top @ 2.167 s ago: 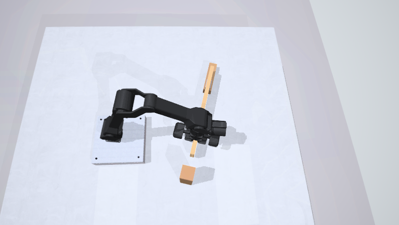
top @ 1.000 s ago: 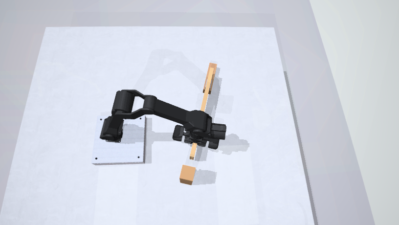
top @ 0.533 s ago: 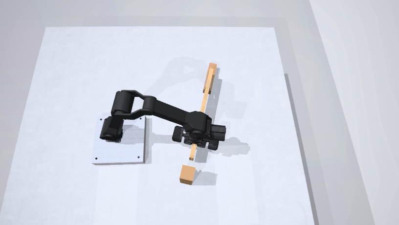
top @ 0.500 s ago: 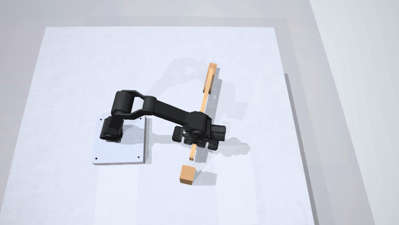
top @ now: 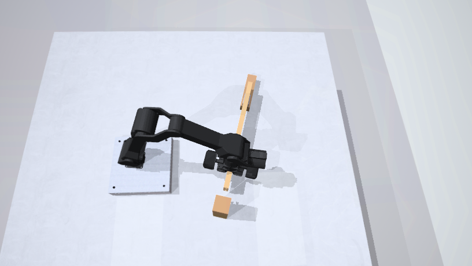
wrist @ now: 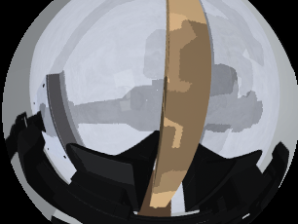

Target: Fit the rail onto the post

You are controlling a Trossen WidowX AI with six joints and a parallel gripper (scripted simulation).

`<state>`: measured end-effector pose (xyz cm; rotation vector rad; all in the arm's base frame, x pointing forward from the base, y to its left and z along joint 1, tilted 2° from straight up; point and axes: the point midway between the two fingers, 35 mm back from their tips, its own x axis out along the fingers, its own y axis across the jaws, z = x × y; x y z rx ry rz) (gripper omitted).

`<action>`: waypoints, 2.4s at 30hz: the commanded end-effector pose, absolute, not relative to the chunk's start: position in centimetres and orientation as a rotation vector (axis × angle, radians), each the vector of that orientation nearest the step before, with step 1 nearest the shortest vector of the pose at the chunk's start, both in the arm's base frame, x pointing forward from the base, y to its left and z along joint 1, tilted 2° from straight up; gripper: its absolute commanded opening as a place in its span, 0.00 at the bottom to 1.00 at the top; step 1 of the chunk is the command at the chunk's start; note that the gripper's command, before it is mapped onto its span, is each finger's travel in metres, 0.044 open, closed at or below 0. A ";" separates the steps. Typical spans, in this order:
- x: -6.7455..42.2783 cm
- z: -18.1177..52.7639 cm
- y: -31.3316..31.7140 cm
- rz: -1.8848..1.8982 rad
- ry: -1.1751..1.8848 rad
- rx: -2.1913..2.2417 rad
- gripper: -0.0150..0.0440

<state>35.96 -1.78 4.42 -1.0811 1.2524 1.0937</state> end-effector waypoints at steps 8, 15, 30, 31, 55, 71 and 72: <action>35.9 4.5 -2.4 1.091 1.252 -1.083 0.25; 35.9 4.5 -2.6 1.091 1.252 -1.083 0.25; 35.8 4.6 -3.1 1.091 1.253 -1.083 0.25; 35.8 4.6 -3.1 1.091 1.253 -1.083 0.25; 35.7 4.4 -3.8 1.090 1.253 -1.084 0.25; 35.6 4.5 -4.3 1.090 1.254 -1.084 0.25; 35.6 4.5 -4.4 1.090 1.254 -1.084 0.25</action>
